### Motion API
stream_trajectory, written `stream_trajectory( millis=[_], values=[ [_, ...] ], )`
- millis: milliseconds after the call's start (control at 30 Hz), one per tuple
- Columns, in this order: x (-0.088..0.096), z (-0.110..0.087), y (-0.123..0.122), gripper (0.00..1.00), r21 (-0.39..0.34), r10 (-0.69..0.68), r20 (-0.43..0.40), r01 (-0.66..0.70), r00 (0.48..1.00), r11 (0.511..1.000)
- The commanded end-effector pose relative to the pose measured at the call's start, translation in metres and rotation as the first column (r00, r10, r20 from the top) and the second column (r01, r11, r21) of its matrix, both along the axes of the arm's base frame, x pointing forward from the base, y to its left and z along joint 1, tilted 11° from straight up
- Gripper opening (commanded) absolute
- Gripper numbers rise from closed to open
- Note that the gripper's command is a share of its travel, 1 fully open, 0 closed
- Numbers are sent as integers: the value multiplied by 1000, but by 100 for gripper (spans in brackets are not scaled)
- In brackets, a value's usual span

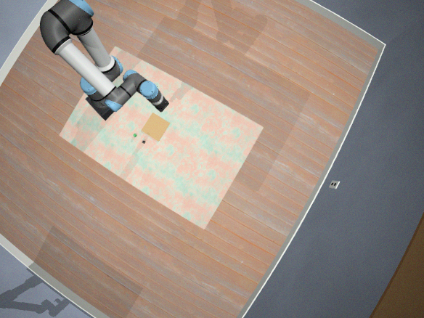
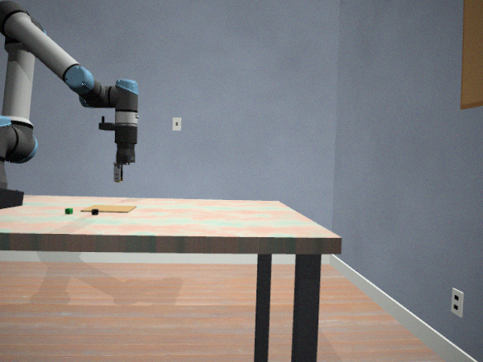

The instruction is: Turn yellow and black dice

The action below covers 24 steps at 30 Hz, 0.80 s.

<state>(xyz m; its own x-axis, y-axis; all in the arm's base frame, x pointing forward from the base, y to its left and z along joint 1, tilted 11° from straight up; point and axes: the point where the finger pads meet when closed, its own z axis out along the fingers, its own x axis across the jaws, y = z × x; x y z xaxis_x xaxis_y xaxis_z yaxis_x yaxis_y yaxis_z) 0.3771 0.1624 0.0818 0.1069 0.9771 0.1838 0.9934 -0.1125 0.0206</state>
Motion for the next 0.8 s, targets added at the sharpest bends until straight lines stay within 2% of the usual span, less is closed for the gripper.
stream_trajectory(
  millis=[0,500,600,667,767],
  values=[
    [-3,18,-4,34,1,1,-9,-1,1000,1000],
    [-2,20,-7,34,1,6,-8,-6,1000,1000],
    [5,18,-21,34,-1,33,-3,-33,999,999],
    [5,18,-21,34,-1,33,-3,-33,999,999],
    [15,14,-48,34,-4,81,5,-81,997,997]
  ],
)
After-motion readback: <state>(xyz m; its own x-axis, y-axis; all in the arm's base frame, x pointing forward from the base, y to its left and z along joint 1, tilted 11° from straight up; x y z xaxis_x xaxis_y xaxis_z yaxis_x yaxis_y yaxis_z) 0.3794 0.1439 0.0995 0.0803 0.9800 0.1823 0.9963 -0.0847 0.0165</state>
